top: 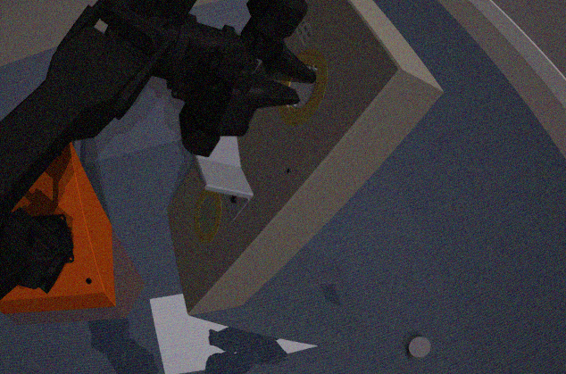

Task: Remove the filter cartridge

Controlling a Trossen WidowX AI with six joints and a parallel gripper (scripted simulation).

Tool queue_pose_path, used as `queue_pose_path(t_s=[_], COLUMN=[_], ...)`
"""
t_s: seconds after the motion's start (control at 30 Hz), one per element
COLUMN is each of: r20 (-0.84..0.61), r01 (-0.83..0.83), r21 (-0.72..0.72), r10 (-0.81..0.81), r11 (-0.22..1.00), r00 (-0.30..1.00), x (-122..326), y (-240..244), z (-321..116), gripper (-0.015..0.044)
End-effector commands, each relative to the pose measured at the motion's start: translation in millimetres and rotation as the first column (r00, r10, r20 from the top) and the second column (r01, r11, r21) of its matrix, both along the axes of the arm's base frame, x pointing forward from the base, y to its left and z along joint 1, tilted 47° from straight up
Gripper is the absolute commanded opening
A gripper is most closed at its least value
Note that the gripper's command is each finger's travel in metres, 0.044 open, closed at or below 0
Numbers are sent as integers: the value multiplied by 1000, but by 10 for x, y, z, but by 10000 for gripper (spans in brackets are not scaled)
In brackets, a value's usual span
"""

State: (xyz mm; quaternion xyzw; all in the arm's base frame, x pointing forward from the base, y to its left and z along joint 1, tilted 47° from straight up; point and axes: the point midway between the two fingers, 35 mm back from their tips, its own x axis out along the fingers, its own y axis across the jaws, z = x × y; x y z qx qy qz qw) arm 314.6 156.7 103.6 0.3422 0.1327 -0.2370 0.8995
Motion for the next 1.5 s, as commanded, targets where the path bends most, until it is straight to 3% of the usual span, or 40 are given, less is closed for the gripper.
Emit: queue_pose_path(t_s=[0.0,0.4,1.1,1.47], r20=[-15,-15,-20,-20], r01=[8,8,8,8], r21=[22,22,21,21], r10=[-8,-8,-8,-8], r11=[1000,1000,1000,1000], r00=[1000,1000,1000,1000], x=[76,76,-616,-711], y=[-32,-32,245,104], z=[-47,-47,285,160], gripper=[0,0,0,0])
